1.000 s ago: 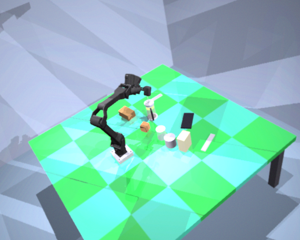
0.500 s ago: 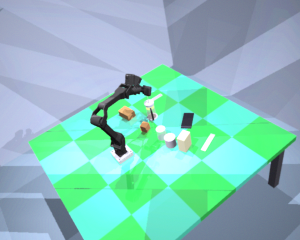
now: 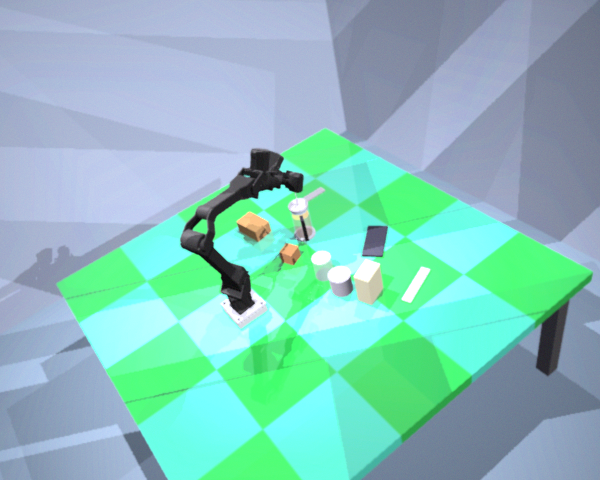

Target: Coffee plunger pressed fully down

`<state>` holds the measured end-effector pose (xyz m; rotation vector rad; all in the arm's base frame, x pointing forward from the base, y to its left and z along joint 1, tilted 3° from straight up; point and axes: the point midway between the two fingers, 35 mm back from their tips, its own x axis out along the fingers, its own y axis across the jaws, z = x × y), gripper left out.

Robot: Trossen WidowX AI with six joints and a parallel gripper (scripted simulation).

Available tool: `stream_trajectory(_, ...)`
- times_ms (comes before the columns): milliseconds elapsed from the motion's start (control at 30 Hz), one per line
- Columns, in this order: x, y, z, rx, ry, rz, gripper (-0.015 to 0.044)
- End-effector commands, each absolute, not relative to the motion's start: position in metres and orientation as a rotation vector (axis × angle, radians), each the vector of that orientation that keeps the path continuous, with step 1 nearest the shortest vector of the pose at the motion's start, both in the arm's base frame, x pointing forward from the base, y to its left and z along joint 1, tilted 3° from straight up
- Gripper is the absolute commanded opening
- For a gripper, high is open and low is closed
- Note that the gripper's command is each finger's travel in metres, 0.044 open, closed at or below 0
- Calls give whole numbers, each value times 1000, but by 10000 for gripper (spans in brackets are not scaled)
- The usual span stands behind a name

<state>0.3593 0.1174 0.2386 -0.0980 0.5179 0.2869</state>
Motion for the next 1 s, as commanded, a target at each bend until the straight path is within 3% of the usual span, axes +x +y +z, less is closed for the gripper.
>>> stream_trajectory(0,361,118,226,-103,534,288,123)
stream_trajectory(967,366,118,178,-104,534,288,123)
